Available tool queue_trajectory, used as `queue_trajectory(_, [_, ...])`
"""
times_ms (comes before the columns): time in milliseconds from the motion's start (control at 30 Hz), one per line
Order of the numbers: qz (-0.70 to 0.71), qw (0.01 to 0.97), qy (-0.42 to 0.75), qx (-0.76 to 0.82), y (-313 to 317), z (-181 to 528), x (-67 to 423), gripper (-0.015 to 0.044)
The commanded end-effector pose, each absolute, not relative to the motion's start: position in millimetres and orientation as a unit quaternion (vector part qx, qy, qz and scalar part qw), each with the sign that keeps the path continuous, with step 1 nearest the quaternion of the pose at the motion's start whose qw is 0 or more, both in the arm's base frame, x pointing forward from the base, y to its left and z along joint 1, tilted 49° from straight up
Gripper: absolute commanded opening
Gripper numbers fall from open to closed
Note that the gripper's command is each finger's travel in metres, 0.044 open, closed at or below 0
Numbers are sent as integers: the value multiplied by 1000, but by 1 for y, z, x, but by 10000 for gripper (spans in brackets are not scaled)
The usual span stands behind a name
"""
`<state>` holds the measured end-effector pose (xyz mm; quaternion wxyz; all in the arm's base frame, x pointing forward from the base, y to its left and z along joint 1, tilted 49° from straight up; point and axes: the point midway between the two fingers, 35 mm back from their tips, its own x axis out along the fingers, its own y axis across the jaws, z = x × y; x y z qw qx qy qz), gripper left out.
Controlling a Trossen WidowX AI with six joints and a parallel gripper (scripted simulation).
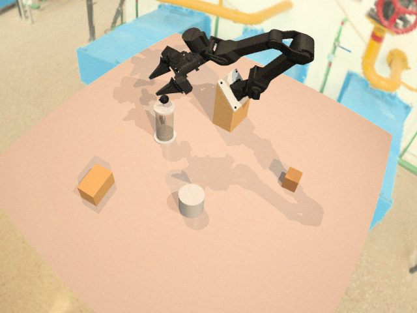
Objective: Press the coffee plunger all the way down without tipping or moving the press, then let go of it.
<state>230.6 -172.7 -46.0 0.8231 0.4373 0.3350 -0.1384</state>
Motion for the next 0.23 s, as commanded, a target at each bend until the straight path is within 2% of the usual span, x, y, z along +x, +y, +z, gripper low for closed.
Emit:
queue_trajectory(0, [-127, 823, 334, 441, -178, -10, 214, 440])
queue_trajectory(200, [-126, 823, 334, 441, -178, -9, 213, 440])
